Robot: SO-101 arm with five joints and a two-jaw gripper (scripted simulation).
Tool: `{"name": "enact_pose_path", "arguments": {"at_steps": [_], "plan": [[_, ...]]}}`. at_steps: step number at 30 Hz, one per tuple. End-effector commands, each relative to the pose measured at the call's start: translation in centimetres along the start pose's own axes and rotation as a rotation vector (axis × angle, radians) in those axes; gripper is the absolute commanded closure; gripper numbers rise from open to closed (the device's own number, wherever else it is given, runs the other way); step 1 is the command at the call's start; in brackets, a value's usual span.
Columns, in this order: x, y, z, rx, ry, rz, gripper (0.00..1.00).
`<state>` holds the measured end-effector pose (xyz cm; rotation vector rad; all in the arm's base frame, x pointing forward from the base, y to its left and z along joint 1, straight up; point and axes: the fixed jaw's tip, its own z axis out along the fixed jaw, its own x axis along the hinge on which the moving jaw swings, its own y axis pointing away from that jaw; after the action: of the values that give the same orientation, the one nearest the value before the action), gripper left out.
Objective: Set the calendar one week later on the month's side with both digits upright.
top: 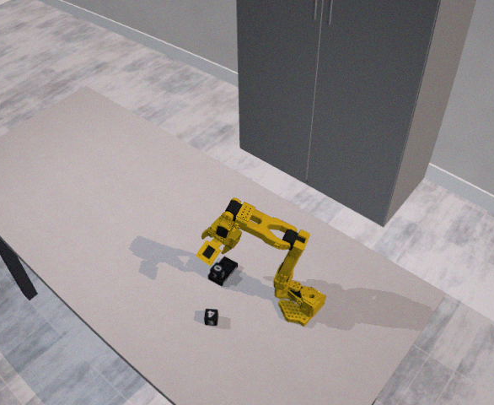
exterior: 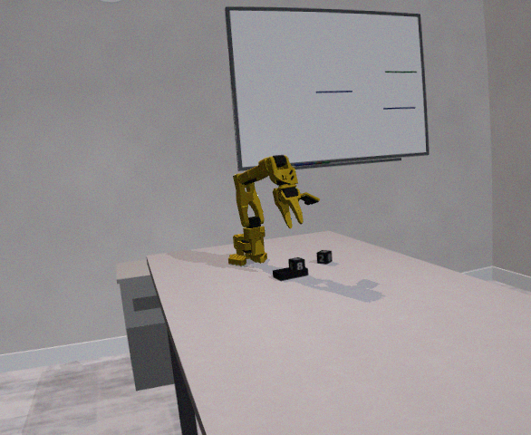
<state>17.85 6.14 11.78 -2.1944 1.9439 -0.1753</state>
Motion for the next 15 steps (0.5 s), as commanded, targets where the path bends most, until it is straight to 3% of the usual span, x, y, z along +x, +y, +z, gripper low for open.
{"name": "enact_pose_path", "arguments": {"at_steps": [1, 7, 15], "plan": [[-0.1, -0.8, -2.4, 0.146, -0.03, -0.001, 0.65], [-0.1, -0.8, -4.5, 0.273, -0.056, -0.001, 0.65], [-0.1, -0.8, -5.0, 0.302, -0.061, -0.001, 0.65]]}}
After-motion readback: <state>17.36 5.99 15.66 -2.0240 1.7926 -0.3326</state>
